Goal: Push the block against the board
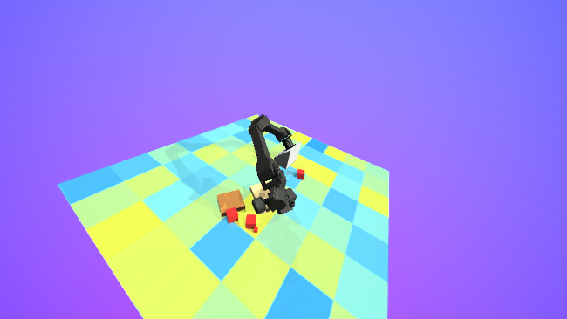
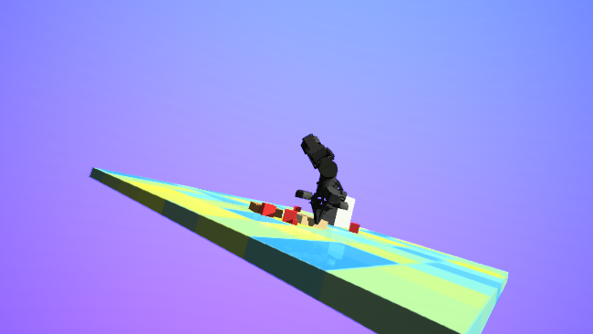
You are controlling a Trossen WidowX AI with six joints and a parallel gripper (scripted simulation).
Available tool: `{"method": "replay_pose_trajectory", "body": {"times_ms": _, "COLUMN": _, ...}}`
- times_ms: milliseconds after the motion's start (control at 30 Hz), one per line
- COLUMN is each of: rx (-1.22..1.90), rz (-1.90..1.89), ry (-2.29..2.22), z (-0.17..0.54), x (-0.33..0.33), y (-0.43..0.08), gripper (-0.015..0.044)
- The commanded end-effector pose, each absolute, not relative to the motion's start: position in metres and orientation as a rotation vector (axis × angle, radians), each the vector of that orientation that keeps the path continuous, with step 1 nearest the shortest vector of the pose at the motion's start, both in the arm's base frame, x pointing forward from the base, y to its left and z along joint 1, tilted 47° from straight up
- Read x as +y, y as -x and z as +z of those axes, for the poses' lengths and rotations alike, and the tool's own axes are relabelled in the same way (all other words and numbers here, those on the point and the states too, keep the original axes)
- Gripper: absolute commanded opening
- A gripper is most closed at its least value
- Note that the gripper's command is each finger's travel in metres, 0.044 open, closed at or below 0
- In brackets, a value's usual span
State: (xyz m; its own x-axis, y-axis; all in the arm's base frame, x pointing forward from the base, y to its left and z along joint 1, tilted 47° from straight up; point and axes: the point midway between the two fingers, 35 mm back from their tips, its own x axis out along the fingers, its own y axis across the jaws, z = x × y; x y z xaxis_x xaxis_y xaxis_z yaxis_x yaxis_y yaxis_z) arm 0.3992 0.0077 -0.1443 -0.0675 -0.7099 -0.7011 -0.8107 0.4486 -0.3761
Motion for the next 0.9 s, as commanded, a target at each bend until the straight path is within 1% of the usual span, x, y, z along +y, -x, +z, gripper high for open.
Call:
{"method": "replay_pose_trajectory", "body": {"times_ms": 0, "rx": 1.824, "rz": 0.142, "ry": 1.297, "z": -0.148, "x": 0.005, "y": -0.400, "gripper": 0.0000}}
{"method": "replay_pose_trajectory", "body": {"times_ms": 867, "rx": 1.822, "rz": 0.142, "ry": 1.296, "z": -0.174, "x": 0.028, "y": -0.425, "gripper": 0.0000}}
